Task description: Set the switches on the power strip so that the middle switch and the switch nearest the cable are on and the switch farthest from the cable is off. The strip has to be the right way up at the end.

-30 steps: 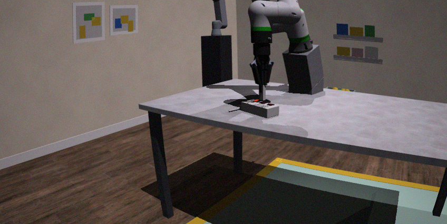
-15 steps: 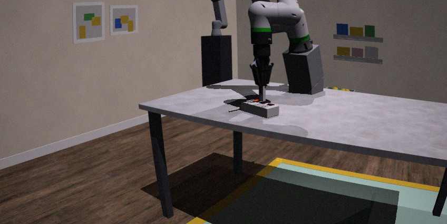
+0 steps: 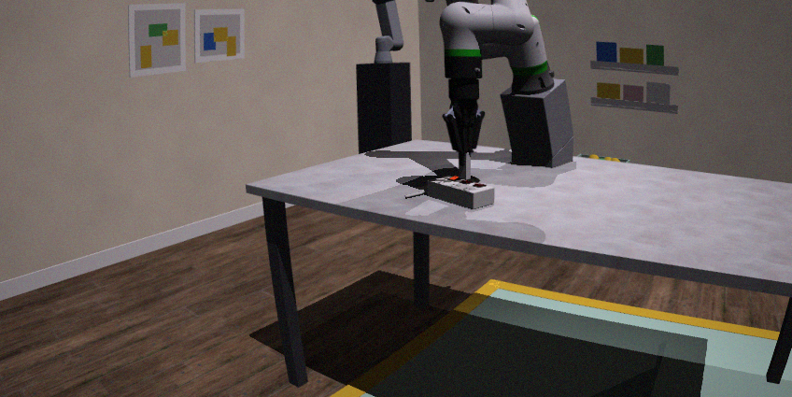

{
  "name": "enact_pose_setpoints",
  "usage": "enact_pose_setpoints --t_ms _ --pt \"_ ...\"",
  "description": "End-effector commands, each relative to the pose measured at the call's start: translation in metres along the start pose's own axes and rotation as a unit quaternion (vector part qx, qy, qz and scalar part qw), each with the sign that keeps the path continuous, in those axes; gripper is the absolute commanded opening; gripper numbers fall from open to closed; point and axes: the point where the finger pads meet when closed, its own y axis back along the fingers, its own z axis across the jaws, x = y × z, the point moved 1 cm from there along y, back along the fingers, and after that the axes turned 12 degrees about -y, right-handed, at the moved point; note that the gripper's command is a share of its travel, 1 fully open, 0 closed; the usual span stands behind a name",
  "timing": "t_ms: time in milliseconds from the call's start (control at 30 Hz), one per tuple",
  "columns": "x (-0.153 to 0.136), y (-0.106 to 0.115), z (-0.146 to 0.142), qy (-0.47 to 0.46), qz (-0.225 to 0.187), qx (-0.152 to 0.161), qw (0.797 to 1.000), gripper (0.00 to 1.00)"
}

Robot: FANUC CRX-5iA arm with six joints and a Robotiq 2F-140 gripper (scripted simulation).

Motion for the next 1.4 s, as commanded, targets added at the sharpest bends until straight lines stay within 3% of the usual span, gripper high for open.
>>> enact_pose_setpoints --t_ms 0,1367 --pt "0.0001 0.0001 0.0001 0.0 0.0 0.0 1.0 0.0" --pt "0.0001 -0.0051 0.0002 0.0 0.0 0.0 1.0 0.0"
